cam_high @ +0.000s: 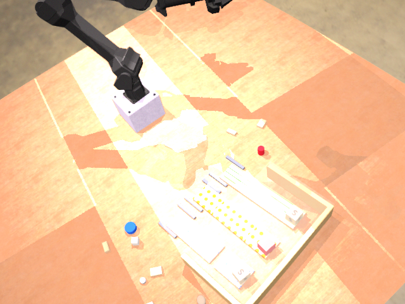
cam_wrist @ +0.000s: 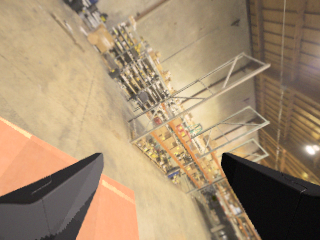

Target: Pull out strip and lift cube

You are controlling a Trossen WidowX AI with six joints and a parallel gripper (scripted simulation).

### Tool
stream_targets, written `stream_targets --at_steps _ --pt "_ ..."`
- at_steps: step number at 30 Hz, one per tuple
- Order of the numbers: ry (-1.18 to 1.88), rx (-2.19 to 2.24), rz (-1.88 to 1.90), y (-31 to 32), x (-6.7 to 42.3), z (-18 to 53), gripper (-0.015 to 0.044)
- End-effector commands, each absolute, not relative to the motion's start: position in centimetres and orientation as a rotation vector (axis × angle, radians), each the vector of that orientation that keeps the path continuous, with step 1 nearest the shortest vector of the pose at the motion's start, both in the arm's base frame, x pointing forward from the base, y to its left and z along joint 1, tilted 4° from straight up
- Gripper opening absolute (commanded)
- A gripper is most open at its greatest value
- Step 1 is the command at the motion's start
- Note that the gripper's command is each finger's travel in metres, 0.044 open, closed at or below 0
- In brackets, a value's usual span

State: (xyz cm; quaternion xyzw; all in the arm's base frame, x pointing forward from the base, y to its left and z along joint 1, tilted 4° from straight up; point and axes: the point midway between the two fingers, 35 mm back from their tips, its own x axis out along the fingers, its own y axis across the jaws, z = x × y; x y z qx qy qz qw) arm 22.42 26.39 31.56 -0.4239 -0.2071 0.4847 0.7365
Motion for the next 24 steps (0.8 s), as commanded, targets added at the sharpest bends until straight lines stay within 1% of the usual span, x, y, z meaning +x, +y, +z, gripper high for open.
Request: stream_targets --at_steps 1,5,9,13,18,24 --pt "-0.161 -0.806 0.924 22.5 26.7 27.8 0.04" --pt "0.096 -0.651 0.736 17.5 30.2 24.2 0.04" --pt "0.312 -0.475 0.516 11.8 32.3 20.6 0.04" --pt "0.48 -0.285 0.269 5.8 33.2 17.3 0.04" --pt "0.619 -0.047 -0.056 -1.3 32.3 13.6 0.04" --pt "0.633 -0.015 -0.101 -2.3 32.1 13.1 0.04"
